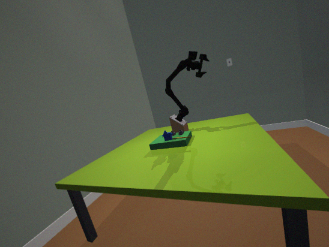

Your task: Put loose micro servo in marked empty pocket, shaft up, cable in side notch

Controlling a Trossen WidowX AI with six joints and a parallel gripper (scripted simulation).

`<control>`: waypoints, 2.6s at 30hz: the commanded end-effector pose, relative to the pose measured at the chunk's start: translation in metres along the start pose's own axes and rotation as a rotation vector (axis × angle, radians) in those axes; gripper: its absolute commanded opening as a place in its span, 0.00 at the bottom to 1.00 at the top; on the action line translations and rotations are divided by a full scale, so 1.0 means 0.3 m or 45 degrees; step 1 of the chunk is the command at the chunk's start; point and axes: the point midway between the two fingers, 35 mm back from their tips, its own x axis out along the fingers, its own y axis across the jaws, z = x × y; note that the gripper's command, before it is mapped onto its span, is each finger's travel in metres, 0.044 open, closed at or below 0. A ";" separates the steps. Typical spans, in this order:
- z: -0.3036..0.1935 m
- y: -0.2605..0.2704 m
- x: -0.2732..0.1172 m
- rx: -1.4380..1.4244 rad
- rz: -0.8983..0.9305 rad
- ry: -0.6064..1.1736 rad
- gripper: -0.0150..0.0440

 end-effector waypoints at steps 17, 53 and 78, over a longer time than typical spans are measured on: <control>-0.089 0.077 0.125 0.143 0.130 0.200 1.00; -0.516 0.351 0.311 0.780 0.318 0.892 1.00; -0.847 0.551 0.184 1.307 0.201 1.447 1.00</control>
